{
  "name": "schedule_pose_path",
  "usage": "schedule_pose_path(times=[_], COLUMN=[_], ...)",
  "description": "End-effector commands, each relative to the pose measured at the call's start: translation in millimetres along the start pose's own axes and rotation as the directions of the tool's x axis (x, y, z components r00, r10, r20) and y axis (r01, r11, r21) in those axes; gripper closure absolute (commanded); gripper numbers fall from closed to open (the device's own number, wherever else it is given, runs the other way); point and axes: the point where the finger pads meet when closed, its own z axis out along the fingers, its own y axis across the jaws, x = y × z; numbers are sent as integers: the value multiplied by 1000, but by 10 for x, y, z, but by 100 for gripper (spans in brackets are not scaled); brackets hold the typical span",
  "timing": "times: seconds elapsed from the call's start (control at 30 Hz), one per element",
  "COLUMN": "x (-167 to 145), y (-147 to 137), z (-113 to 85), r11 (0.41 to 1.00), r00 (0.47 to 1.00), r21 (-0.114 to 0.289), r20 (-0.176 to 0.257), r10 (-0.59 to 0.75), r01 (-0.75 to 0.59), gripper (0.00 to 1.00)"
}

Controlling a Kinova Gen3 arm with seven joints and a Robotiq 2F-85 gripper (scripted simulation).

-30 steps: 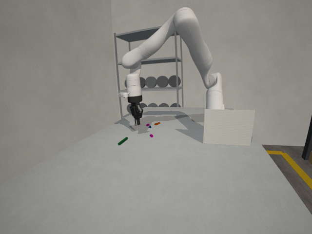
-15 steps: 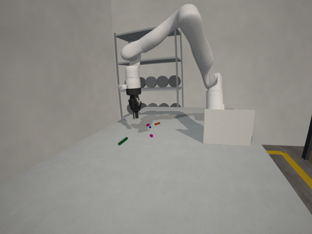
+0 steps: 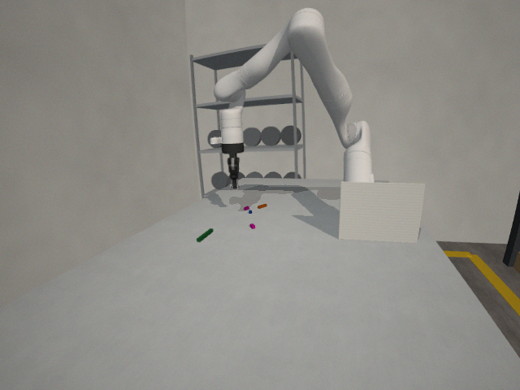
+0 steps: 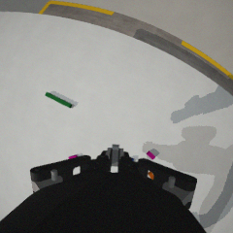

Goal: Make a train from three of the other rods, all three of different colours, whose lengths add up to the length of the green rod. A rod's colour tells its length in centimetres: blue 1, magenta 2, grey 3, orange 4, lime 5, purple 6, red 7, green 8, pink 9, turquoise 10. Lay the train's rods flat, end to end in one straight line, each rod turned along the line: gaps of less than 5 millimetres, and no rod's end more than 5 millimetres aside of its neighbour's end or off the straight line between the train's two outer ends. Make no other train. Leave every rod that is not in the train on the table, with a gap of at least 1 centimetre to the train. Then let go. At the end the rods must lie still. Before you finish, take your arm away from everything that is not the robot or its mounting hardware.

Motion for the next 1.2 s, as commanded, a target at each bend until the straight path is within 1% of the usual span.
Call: schedule_pose_path(times=[0.0, 0.03, 0.1, 0.6, 0.8, 0.87, 1.0, 1.17], x=[-183, -221, -250, -252, -253, -253, -254, -257], y=[330, 395, 444, 446, 444, 444, 442, 438], z=[46, 48, 50, 54, 139, 139, 268, 484], r11=[988, 981, 975, 974, 974, 974, 974, 974], r00=[988, 981, 975, 974, 974, 974, 974, 974], r21=[16, 16, 16, 16, 16, 16, 16, 16], r20=[16, 17, 18, 18, 18, 18, 18, 18], r10=[155, 193, 223, 224, 224, 224, 224, 224], r01=[-155, -193, -223, -224, -224, -224, -224, -224], gripper=[95, 95, 95, 95, 95, 95, 95, 95])
